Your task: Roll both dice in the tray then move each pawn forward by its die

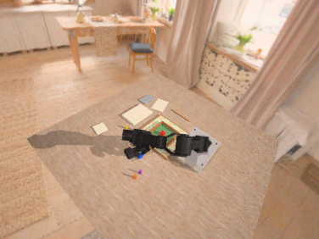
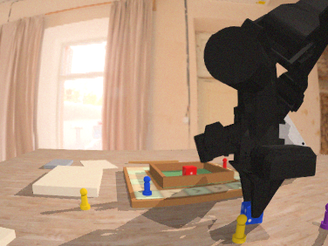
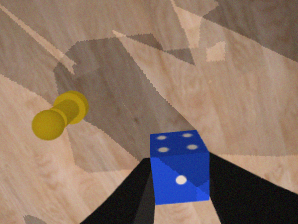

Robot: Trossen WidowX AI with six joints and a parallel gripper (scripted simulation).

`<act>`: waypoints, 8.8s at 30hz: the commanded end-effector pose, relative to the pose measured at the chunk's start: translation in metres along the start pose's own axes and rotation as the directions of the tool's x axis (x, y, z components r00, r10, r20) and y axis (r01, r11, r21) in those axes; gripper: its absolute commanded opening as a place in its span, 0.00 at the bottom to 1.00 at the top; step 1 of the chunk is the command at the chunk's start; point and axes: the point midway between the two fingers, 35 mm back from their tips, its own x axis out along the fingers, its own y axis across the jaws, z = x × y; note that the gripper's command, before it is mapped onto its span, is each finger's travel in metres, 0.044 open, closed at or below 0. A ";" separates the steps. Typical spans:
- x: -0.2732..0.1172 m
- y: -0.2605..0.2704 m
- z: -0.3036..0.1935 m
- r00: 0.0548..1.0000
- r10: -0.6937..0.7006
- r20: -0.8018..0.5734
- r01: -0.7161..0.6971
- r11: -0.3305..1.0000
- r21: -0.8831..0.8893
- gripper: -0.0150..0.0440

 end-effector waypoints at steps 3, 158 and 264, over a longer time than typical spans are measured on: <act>-0.020 -0.001 0.003 1.000 -0.012 0.000 0.012 1.000 0.004 0.25; -0.100 -0.275 0.051 0.995 -0.100 -0.008 0.035 0.276 0.960 1.00; -0.093 -0.293 -0.010 0.999 -0.041 0.009 0.042 0.976 -0.213 0.25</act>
